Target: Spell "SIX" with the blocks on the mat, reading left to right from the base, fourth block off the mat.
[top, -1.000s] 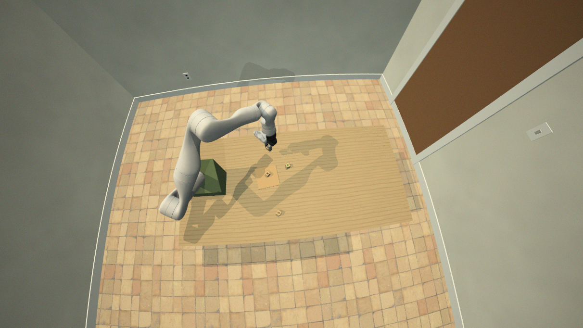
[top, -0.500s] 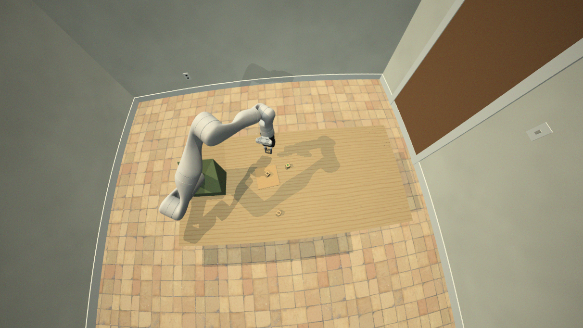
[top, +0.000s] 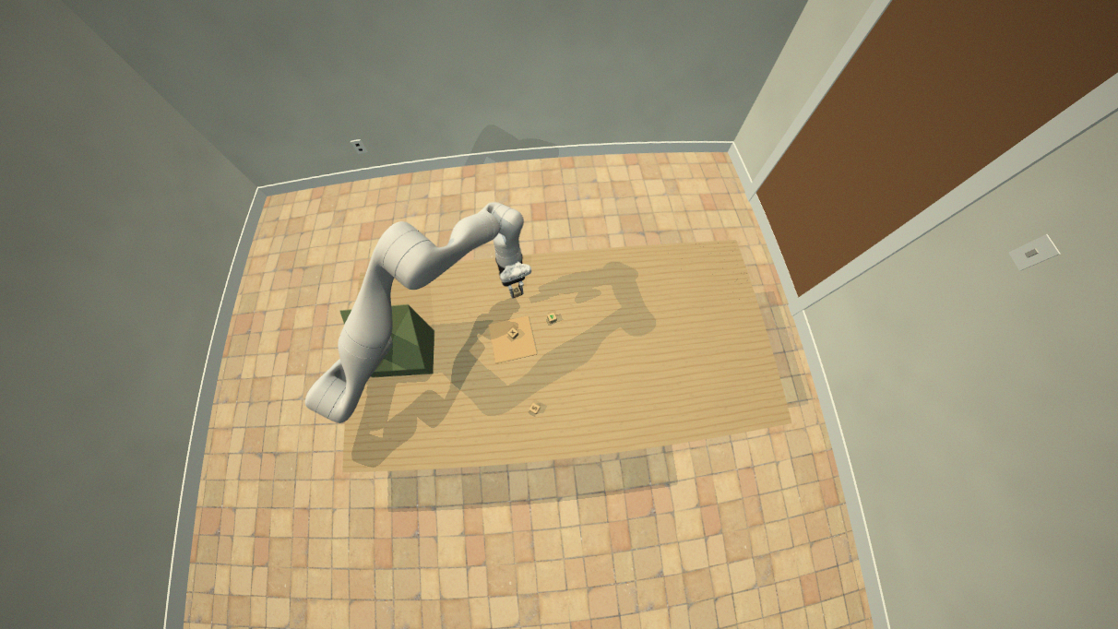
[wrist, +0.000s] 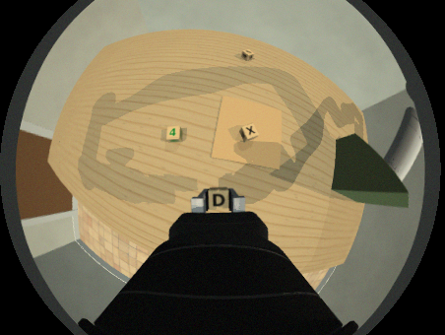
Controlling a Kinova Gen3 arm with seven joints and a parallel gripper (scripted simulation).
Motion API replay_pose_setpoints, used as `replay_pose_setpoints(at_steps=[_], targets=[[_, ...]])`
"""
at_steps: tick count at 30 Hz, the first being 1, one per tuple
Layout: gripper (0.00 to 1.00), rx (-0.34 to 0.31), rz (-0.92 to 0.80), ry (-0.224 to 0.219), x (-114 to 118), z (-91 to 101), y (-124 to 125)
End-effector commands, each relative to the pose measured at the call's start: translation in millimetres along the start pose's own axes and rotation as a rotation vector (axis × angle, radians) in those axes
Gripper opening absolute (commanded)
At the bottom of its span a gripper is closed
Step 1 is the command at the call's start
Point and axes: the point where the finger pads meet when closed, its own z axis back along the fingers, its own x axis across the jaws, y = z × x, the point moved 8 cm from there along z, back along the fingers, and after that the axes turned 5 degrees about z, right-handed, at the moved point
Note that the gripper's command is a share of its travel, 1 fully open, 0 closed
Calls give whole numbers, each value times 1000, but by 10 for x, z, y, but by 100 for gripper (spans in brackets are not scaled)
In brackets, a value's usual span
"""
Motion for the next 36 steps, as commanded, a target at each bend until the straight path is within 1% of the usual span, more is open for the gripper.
replay_pose_setpoints(at_steps=[1,3,11,18,20,29,36], targets=[[49,-9,88,-2,-4,-13,13],[49,-9,88,-2,-4,-13,13],[49,-12,438,12,-48,-41,-45],[49,-14,700,30,-83,-45,-117],[49,-14,700,30,-83,-45,-117],[49,-12,950,53,-116,-34,-206],[49,-10,1056,65,-128,-25,-249]])
